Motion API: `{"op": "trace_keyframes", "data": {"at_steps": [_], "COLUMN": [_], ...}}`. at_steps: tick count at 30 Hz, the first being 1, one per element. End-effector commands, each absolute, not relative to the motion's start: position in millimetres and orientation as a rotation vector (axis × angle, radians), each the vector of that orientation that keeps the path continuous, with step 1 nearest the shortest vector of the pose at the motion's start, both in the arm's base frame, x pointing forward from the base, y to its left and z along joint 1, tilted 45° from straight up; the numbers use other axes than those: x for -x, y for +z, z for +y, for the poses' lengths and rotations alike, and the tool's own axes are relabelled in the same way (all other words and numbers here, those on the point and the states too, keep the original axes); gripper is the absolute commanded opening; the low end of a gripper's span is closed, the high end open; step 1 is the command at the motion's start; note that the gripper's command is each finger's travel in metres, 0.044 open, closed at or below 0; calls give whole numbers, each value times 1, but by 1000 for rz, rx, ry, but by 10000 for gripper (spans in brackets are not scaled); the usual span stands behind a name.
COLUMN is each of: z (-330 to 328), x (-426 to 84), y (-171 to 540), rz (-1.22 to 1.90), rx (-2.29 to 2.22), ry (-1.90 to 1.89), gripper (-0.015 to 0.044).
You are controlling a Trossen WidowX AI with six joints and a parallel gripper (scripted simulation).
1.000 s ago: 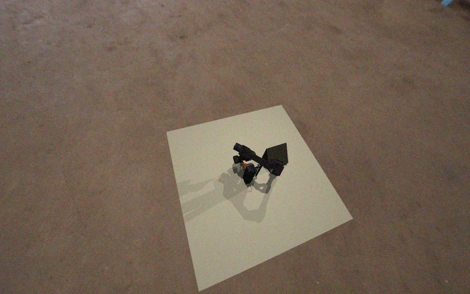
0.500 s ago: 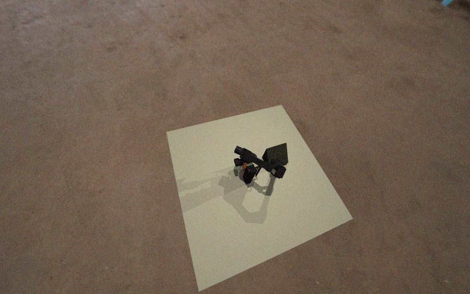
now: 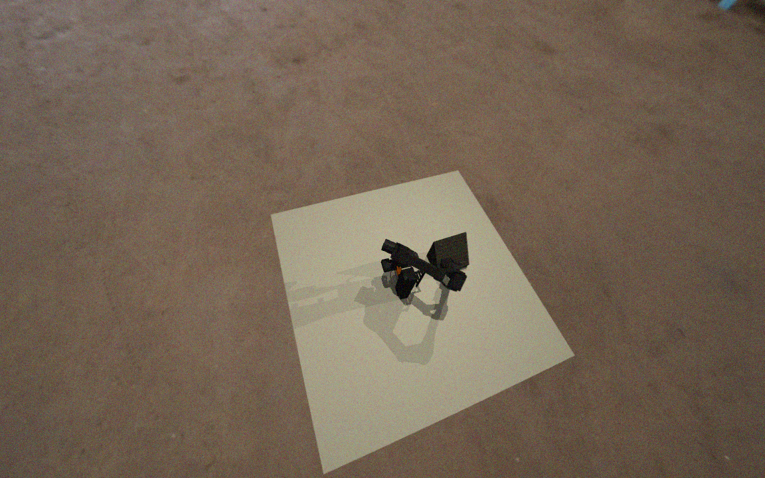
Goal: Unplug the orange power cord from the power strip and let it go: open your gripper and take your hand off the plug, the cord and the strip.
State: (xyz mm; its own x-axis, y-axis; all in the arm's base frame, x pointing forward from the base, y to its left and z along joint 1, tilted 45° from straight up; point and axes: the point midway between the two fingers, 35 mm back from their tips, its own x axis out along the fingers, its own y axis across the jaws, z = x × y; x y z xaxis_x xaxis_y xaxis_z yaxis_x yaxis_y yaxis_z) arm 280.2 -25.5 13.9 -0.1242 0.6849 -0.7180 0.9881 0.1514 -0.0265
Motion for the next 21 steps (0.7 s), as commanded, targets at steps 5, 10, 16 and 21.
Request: {"op": "trace_keyframes", "data": {"at_steps": [5, 10, 16, 21], "z": [-20, -22, -22, -23], "x": [-277, -279, -279, -279], "y": [9, 11, 11, 10], "rz": [1881, 1878, 1878, 1877], "rx": [-1598, -1590, -1590, -1591], "ry": [-706, -703, -703, -704], "gripper": [160, 55, 15, 0]}}
